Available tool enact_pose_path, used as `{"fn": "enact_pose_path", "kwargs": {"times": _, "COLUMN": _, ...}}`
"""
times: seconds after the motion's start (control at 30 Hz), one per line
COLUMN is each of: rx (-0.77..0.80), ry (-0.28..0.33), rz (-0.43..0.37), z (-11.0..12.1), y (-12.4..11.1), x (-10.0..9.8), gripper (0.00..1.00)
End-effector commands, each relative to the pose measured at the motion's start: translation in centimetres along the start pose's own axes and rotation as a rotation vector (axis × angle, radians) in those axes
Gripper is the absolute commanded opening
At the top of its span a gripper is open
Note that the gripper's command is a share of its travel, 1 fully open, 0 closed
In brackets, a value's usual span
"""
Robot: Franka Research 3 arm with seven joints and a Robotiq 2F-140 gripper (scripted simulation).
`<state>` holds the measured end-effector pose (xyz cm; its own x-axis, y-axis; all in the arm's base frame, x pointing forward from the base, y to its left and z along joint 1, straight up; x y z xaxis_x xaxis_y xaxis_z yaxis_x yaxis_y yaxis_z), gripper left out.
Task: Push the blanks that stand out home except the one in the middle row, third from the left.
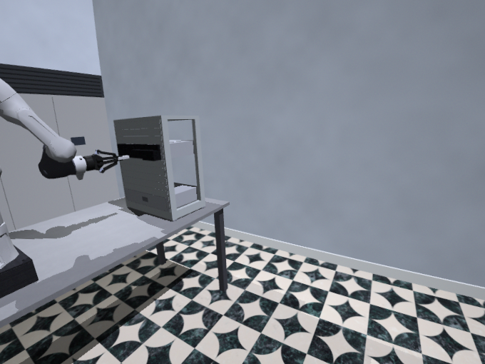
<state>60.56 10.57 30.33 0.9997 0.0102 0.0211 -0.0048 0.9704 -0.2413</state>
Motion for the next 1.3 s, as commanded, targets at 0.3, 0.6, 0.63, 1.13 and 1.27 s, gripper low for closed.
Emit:
{"fn": "enact_pose_path", "kwargs": {"times": 0.3, "rx": 0.014, "ry": -0.035, "rz": 0.075, "z": 1.4, "y": 0.9, "x": -0.2, "gripper": 0.00}}
{"fn": "enact_pose_path", "kwargs": {"times": 0.6, "rx": 0.013, "ry": -0.056, "rz": 0.091, "z": 2.7, "y": 1.9, "x": -0.4, "gripper": 0.00}}
{"fn": "enact_pose_path", "kwargs": {"times": 0.63, "rx": 0.012, "ry": -0.060, "rz": 0.094, "z": 2.9, "y": 2.0, "x": -0.5, "gripper": 0.00}}
{"fn": "enact_pose_path", "kwargs": {"times": 1.13, "rx": 0.011, "ry": -0.117, "rz": 0.135, "z": 6.5, "y": 4.4, "x": -1.3, "gripper": 0.00}}
{"fn": "enact_pose_path", "kwargs": {"times": 1.27, "rx": 0.010, "ry": -0.138, "rz": 0.151, "z": 7.8, "y": 5.4, "x": -1.7, "gripper": 0.00}}
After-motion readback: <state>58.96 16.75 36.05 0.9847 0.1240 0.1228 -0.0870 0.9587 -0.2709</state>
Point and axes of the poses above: the point where the finger pads meet when closed, its own x axis out along the fingers, its own z axis across the jaws, y = z × x, the point moved 1 cm from there along -x, back along the fingers, and after that the axes turned 13 degrees about -x, right-handed, at the moved point
